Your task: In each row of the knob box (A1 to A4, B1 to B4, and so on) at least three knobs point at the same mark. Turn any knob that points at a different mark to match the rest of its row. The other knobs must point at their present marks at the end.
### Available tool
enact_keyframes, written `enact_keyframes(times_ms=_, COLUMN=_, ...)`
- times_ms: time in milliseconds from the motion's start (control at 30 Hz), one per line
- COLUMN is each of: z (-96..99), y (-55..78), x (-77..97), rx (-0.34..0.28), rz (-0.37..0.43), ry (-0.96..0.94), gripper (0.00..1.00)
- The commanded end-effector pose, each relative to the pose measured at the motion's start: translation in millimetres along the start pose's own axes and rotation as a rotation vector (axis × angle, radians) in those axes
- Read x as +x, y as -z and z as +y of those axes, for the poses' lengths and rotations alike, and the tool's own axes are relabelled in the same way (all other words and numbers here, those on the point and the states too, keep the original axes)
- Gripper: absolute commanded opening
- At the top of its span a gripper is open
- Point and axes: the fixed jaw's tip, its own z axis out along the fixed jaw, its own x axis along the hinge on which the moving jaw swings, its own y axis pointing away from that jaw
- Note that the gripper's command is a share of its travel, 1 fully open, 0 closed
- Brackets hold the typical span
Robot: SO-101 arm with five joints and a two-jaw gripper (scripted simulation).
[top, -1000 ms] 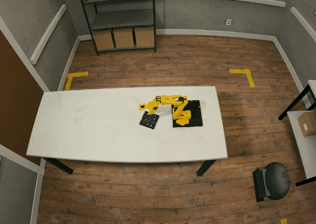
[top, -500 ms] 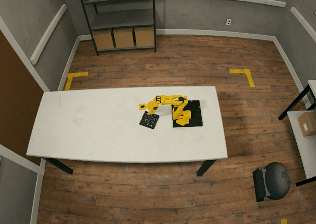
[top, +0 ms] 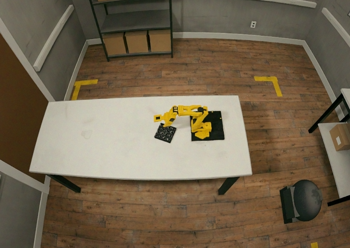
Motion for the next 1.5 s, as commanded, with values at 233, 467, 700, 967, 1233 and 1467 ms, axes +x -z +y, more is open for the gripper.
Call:
enact_keyframes(times_ms=233, z=-1.3, y=-0.5, x=-2.9, rx=0.002, rz=-0.007, ry=-0.014, gripper=0.40)
enact_keyframes(times_ms=467, z=-1.3, y=-0.5, x=-2.9, rx=0.002, rz=-0.007, ry=-0.014, gripper=0.40)
enact_keyframes(times_ms=700, z=-1.3, y=-0.5, x=-2.9, rx=0.002, rz=-0.007, ry=-0.014, gripper=0.40)
enact_keyframes(times_ms=967, z=0.2, y=-1.6, x=3.0, rx=-0.002, rz=0.022, ry=0.000, gripper=0.40)
enact_keyframes(times_ms=1233, z=1.0, y=-14.8, x=25.5, rx=-0.007, rz=0.187, ry=0.000, gripper=0.40)
enact_keyframes(times_ms=1467, z=1.6, y=-22.3, x=43.8, rx=-0.011, rz=0.319, ry=0.000, gripper=0.40)
